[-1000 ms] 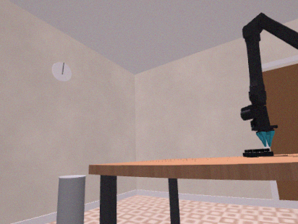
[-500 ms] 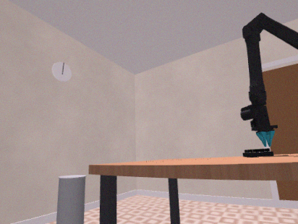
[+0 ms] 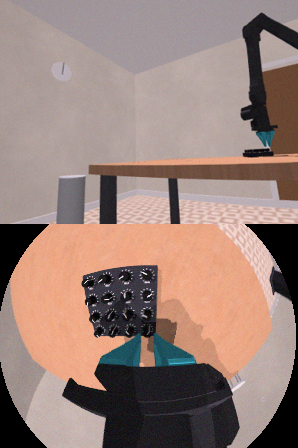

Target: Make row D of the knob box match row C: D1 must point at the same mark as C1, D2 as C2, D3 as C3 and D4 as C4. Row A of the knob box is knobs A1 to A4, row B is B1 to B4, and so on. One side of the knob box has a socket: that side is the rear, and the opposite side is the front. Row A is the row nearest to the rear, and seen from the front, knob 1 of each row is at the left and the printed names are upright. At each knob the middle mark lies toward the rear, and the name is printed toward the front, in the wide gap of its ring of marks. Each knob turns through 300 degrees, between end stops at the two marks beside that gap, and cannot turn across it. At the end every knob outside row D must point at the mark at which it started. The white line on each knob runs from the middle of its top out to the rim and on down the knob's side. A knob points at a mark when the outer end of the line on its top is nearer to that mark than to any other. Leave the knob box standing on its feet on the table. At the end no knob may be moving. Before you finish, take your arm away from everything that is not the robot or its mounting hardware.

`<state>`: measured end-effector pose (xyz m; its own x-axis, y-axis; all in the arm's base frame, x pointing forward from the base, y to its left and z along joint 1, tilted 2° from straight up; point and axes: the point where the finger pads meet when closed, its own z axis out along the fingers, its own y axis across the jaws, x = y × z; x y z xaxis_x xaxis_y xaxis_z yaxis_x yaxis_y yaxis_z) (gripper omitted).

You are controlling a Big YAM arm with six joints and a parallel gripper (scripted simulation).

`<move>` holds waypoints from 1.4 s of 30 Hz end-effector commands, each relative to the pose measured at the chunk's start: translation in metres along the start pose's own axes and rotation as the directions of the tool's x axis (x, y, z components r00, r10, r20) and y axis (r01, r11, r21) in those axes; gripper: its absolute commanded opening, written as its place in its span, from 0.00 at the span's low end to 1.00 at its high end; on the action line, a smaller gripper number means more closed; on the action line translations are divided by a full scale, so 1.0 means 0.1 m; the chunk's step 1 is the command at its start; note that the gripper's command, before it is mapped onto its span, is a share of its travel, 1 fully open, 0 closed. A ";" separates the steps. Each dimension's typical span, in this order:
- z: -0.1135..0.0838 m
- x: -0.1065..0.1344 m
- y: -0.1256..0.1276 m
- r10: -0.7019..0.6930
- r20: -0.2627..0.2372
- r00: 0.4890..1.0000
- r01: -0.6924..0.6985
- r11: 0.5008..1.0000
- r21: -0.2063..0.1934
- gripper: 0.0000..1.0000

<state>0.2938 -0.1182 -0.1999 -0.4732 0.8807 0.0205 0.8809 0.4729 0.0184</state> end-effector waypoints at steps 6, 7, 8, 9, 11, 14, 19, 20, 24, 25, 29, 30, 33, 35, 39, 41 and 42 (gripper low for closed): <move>0.04 0.03 0.04 -0.001 0.005 1.000 0.001 1.000 -0.001 0.18; 0.04 0.03 0.04 -0.001 0.005 1.000 0.001 1.000 -0.001 0.18; 0.04 0.06 0.02 -0.002 0.002 1.000 0.002 1.000 0.002 0.18; 0.05 0.07 0.01 -0.001 0.001 1.000 0.001 1.000 0.003 0.18; 0.05 0.08 0.01 -0.001 0.001 1.000 0.001 1.000 0.003 0.18; 0.04 0.08 0.03 -0.001 0.004 1.000 0.001 1.000 0.000 0.18; 0.04 0.05 0.04 0.000 0.006 1.000 0.000 1.000 -0.002 0.18; 0.04 0.05 0.04 0.000 0.006 1.000 0.000 1.000 -0.001 0.18; 0.04 0.05 0.04 0.000 0.006 1.000 0.000 1.000 -0.001 0.18; 0.04 0.05 0.04 0.000 0.006 1.000 0.000 1.000 -0.001 0.18; 0.04 0.05 0.04 0.000 0.006 1.000 0.000 1.000 -0.001 0.18; 0.04 0.05 0.04 0.000 0.006 1.000 0.000 1.000 -0.001 0.18; 0.04 0.05 0.04 0.000 0.006 1.000 0.000 1.000 -0.001 0.18; 0.04 0.05 0.04 0.000 0.006 1.000 0.000 1.000 -0.001 0.18; 0.04 0.05 0.04 0.000 0.006 1.000 0.000 1.000 -0.001 0.18; 0.04 0.05 0.04 0.000 0.006 1.000 0.000 1.000 -0.001 0.18; 0.04 0.05 0.04 0.000 0.006 1.000 0.000 1.000 -0.001 0.18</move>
<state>0.2918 -0.1135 -0.2004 -0.4737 0.8804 0.0207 0.8807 0.4734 0.0182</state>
